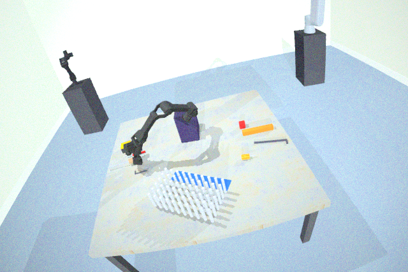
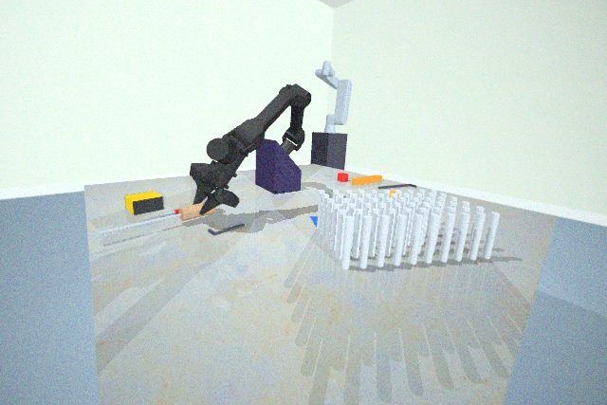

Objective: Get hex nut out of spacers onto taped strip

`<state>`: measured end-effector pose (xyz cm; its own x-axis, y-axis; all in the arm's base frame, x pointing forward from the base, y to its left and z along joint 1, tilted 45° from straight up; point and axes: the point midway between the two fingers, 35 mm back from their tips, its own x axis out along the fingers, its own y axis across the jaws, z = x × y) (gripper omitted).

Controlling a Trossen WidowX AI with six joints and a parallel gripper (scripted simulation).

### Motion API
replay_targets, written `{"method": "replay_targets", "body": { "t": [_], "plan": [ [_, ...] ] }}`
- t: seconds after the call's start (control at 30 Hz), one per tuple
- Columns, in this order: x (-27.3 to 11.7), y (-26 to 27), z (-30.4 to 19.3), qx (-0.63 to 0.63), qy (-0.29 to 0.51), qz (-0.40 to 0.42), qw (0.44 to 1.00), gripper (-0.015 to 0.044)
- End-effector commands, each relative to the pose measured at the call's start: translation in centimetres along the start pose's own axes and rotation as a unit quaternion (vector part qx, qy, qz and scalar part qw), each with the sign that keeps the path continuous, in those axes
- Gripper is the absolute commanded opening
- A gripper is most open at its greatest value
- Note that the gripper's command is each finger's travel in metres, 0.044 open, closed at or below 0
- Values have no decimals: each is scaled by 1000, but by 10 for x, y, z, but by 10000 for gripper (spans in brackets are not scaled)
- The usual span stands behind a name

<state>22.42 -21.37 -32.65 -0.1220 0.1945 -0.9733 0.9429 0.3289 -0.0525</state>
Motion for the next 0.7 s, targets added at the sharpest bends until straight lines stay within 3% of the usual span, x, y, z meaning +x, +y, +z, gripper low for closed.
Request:
{"method": "replay_targets", "body": {
  "t": [0.0, 0.13, 0.67],
  "plan": [
    [6, 0, -6, 2, 2, 0, 1000, 0],
    [8, 1, -7, 2, 2, 0, 1000, 0],
    [5, 1, -5, 0, 1, -1, 1000, 420]
  ]
}}
